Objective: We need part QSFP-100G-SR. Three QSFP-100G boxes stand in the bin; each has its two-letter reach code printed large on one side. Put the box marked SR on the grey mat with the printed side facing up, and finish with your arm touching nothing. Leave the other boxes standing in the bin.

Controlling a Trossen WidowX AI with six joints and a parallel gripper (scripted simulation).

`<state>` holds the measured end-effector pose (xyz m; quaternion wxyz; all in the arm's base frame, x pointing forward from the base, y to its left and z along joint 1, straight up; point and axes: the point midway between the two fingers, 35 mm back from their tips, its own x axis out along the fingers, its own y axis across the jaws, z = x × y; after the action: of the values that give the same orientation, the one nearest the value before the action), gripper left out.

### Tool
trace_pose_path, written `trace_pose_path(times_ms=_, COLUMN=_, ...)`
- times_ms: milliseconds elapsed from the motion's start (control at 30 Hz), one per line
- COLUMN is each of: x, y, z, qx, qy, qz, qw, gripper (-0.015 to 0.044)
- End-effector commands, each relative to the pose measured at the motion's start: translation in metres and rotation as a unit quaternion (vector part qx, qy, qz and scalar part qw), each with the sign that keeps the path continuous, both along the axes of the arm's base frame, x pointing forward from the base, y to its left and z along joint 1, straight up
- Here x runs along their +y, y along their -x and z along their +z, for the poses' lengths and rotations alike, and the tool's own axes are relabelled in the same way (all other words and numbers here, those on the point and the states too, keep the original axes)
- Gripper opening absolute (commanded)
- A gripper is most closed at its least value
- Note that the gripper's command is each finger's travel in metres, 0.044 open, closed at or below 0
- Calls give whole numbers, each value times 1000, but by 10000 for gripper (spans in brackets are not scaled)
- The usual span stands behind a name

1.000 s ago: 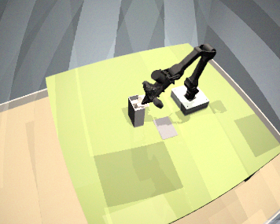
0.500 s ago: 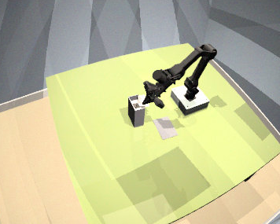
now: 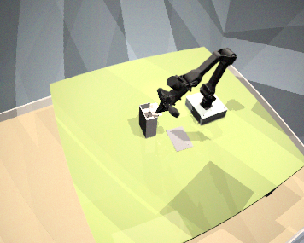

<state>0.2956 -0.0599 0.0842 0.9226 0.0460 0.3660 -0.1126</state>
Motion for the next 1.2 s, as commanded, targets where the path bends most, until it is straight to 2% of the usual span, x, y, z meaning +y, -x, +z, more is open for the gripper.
trace_pose_path(times_ms=0, x=0, y=4, z=-5, qx=6, qy=-2, qz=-2, qw=1000, gripper=0)
trace_pose_path(times_ms=1167, x=2, y=11, z=-10, qx=7, qy=-2, qz=-2, qw=1000, gripper=0)
